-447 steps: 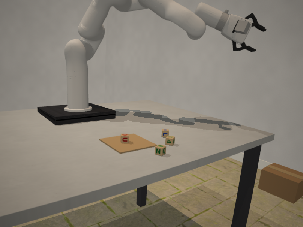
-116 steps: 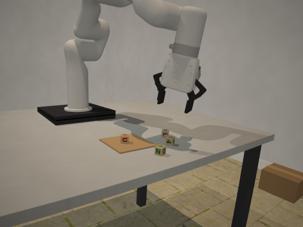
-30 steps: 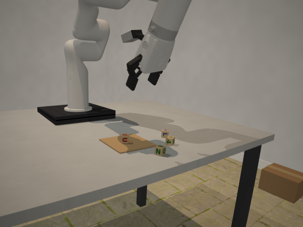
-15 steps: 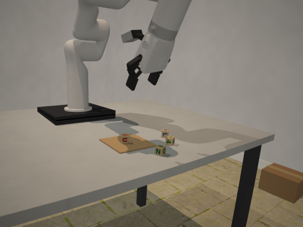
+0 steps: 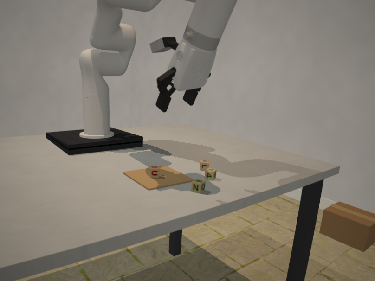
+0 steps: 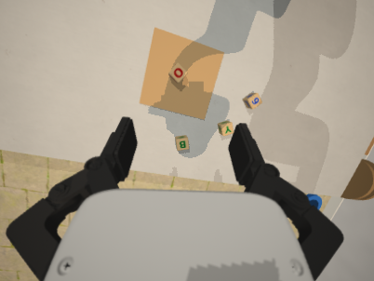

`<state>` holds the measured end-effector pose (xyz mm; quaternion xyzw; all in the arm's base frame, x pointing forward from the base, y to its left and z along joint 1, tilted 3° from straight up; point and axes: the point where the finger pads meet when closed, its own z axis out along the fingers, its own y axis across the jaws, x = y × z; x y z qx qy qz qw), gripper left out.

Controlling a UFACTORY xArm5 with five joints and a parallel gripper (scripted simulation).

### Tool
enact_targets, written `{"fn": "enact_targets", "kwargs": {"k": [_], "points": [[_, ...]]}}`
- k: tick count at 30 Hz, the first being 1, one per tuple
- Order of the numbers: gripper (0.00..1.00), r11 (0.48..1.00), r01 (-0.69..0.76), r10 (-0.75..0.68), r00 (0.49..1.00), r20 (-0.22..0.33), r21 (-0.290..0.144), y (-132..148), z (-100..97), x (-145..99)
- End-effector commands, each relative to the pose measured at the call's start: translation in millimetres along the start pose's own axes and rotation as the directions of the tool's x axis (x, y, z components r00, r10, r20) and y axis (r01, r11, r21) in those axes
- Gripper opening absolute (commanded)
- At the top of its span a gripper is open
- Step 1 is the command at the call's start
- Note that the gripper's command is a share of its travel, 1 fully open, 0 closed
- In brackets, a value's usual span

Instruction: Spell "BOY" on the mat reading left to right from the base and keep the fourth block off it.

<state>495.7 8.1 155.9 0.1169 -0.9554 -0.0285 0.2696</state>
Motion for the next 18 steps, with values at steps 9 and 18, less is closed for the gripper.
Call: {"fn": "enact_targets", "kwargs": {"k": [9, 18], "points": [[1.0, 1.0, -0.001, 0.001, 1.0, 0.004, 0.001, 0.0, -1.8, 0.0], [1.0, 1.0, -0.012, 0.012, 1.0, 0.006, 0.001, -0.1, -1.6, -0.3]]}}
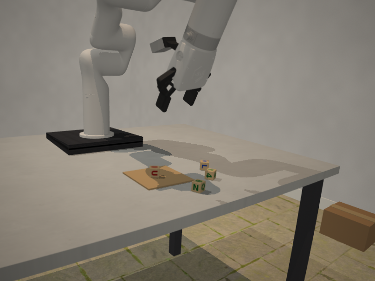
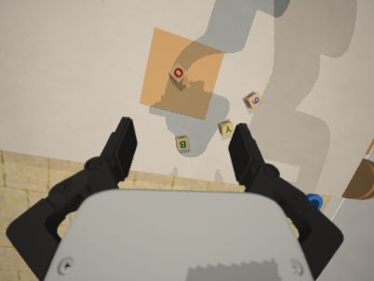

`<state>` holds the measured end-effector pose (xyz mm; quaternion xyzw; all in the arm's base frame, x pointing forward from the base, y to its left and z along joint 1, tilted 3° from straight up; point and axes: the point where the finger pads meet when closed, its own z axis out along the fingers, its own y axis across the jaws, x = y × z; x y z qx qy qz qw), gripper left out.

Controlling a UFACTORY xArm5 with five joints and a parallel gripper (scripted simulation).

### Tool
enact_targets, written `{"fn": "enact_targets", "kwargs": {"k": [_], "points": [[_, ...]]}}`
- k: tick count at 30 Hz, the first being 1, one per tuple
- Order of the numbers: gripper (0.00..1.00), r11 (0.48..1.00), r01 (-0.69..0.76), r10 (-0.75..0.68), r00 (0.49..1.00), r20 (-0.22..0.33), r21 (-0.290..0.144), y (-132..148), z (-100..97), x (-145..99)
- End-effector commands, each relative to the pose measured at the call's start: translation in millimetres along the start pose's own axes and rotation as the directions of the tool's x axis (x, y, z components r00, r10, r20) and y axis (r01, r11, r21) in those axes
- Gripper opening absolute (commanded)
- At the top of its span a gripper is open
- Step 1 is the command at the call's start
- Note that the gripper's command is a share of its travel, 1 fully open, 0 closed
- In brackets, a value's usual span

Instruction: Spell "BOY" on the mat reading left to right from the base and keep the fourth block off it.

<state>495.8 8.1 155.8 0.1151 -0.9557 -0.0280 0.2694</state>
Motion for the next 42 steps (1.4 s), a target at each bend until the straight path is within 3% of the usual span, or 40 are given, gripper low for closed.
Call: {"fn": "enact_targets", "kwargs": {"k": [1, 13, 28, 42], "points": [[1.0, 1.0, -0.012, 0.012, 1.0, 0.006, 0.001, -0.1, -1.6, -0.3], [1.0, 0.996, -0.085, 0.085, 0.996, 0.016, 0.002, -0.6, -0.2, -2.5], [1.0, 0.949, -0.316, 0.316, 0.948, 0.048, -0.005, -2.1, 4.2, -9.4], [1.0, 0.805, -0.592, 0.593, 0.801, 0.083, -0.037, -4.1, 9.9, -18.0]]}}
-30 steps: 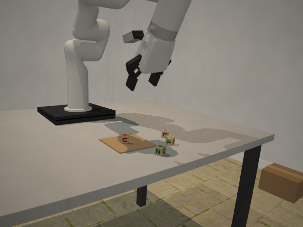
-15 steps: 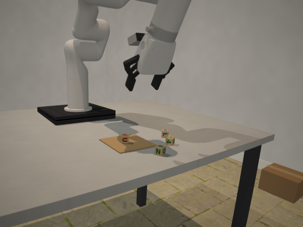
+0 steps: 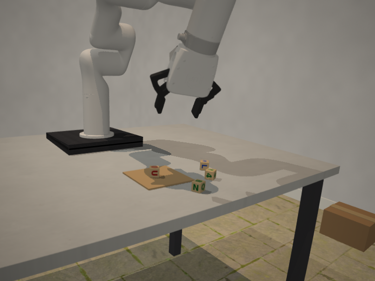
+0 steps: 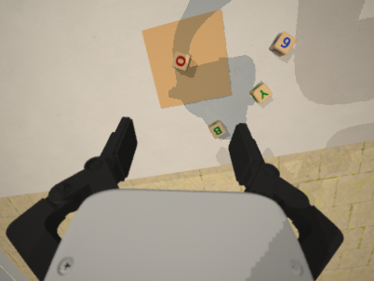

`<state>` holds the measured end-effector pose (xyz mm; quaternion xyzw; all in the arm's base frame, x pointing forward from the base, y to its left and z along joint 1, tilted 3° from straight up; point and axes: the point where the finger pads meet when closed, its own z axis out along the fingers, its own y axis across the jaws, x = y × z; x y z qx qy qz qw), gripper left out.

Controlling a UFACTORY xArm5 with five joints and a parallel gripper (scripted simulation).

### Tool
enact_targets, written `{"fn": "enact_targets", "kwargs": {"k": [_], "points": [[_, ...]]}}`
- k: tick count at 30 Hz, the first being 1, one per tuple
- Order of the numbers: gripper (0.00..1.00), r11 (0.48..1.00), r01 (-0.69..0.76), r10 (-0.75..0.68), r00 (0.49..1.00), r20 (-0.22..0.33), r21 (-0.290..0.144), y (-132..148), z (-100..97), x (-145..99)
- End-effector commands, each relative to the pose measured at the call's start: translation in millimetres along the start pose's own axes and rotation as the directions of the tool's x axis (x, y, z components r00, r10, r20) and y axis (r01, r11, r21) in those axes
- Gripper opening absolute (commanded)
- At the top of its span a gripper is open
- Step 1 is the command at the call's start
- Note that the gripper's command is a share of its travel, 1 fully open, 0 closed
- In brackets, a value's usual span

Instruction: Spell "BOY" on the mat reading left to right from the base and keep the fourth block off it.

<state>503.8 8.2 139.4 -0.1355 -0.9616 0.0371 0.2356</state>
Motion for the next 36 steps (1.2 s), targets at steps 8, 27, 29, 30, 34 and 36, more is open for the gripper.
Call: {"fn": "enact_targets", "kwargs": {"k": [8, 27, 29, 30, 34, 36], "points": [[1.0, 0.963, -0.267, 0.268, 0.963, 0.038, -0.024, 2.1, 3.3, -6.7], [1.0, 0.791, -0.607, 0.611, 0.789, 0.057, -0.08, 4.7, 10.6, -15.6], [1.0, 0.764, -0.639, 0.644, 0.763, 0.056, -0.087, 5.0, 11.4, -16.5], [1.0, 0.751, -0.655, 0.66, 0.749, 0.056, -0.09, 5.1, 11.7, -16.9], [1.0, 0.692, -0.714, 0.721, 0.691, 0.053, -0.105, 5.7, 13.3, -18.7], [1.0, 0.677, -0.728, 0.735, 0.676, 0.052, -0.108, 5.8, 13.6, -19.1]]}}
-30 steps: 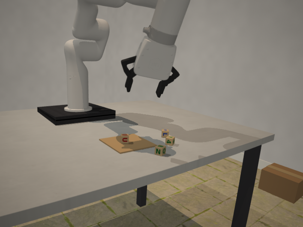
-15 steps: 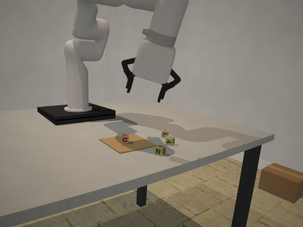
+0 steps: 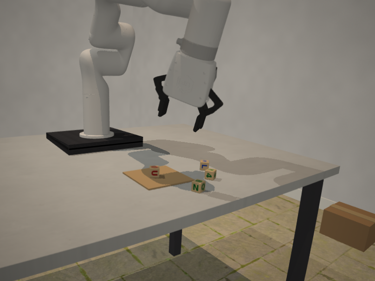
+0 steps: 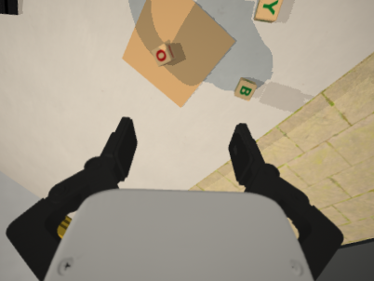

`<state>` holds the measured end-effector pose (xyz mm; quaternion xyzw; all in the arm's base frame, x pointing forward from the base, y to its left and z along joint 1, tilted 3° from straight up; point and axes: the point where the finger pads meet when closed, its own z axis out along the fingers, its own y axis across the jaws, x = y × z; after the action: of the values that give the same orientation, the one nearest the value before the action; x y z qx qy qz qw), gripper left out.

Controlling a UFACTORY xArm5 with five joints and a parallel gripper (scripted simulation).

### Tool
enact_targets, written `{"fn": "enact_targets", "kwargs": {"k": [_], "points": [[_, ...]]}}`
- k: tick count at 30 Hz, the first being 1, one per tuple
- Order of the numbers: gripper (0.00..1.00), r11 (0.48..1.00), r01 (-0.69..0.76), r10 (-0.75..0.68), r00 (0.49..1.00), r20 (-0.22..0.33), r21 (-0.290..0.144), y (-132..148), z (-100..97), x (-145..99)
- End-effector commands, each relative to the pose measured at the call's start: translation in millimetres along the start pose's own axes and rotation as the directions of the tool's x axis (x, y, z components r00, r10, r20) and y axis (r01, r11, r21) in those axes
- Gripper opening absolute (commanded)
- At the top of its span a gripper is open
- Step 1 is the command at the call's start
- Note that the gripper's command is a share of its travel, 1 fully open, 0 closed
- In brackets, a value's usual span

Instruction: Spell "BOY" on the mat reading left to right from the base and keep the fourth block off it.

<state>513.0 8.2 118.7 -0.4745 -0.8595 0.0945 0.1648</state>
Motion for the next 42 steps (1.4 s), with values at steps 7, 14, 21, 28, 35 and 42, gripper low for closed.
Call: {"fn": "enact_targets", "kwargs": {"k": [7, 14, 21, 28, 35, 42], "points": [[1.0, 0.968, -0.249, 0.249, 0.968, 0.012, -0.041, 4.5, 3.0, -2.7], [1.0, 0.92, -0.387, 0.388, 0.922, 0.009, -0.062, 6.8, 5.8, -4.1], [1.0, 0.857, -0.51, 0.511, 0.859, 0.001, -0.082, 8.9, 8.4, -5.4], [1.0, 0.772, -0.628, 0.63, 0.777, -0.014, -0.1, 10.9, 11.1, -6.7], [1.0, 0.701, -0.704, 0.706, 0.707, -0.027, -0.112, 12.3, 13.0, -7.5], [1.0, 0.562, -0.817, 0.819, 0.572, -0.057, -0.128, 14.5, 16.1, -8.9]]}}
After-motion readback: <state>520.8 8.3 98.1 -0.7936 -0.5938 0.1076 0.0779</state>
